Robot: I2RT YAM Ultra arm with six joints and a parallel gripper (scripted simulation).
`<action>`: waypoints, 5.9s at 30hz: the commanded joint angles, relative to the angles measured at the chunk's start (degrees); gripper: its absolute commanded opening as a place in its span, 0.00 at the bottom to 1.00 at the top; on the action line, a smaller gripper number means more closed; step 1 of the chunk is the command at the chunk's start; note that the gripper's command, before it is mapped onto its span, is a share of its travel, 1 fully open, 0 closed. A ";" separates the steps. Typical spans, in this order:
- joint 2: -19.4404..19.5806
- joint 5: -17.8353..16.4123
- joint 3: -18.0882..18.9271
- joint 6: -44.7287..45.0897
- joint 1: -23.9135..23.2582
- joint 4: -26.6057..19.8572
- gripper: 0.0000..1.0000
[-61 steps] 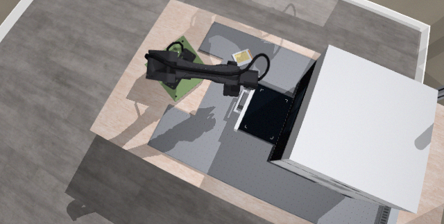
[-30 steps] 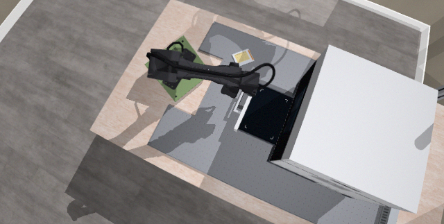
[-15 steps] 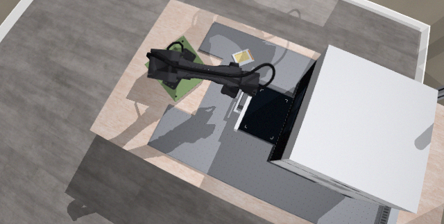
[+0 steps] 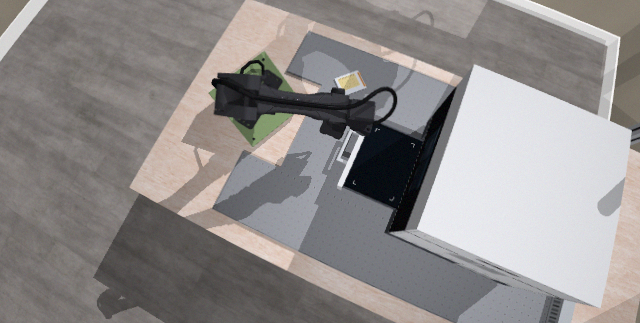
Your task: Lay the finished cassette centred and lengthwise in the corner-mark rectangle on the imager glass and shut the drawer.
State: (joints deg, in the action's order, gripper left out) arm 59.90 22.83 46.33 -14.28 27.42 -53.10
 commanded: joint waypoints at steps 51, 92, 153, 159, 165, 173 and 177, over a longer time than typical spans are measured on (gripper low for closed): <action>45.29 9.95 18.04 0.58 39.63 7.55 0.35; 43.94 10.02 18.52 0.61 39.65 7.45 1.00; 47.41 9.51 15.13 3.12 37.21 12.36 1.00; 48.68 9.30 14.61 4.02 36.79 14.36 1.00; 49.67 9.11 14.25 4.92 36.07 16.29 1.00; 50.49 8.91 13.35 5.80 35.07 18.25 1.00; 51.16 8.73 12.88 6.35 34.22 19.69 1.00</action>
State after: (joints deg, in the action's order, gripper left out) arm 110.30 32.05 60.20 -8.82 61.91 -35.29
